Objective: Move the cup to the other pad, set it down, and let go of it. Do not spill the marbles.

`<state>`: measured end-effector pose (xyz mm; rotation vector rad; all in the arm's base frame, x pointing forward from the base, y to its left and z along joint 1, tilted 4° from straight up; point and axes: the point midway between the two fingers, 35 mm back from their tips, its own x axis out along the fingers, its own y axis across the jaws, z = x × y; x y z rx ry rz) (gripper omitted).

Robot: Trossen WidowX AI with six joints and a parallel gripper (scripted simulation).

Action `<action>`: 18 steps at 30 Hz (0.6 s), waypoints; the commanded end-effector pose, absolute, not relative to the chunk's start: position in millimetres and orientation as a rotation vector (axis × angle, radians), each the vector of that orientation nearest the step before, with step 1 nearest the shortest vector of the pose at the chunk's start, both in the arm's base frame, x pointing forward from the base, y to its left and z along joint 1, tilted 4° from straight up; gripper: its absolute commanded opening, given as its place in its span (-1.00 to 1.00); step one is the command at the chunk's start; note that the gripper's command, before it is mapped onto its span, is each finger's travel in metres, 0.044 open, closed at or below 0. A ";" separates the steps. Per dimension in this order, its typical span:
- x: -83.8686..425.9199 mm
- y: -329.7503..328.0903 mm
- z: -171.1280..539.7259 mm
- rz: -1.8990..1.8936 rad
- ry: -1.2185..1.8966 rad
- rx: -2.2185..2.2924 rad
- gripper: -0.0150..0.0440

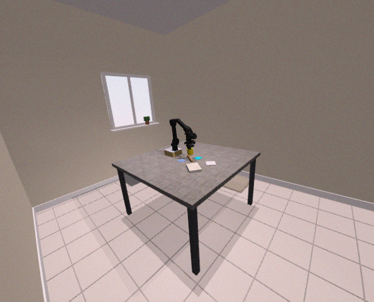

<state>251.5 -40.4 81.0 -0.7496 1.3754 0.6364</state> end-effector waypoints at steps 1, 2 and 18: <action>255.6 -35.5 79.3 0.638 1.388 -0.746 -0.49; 257.1 -33.9 79.5 0.638 1.388 -0.746 -0.49; 280.9 -5.6 82.0 0.639 1.385 -0.745 -0.49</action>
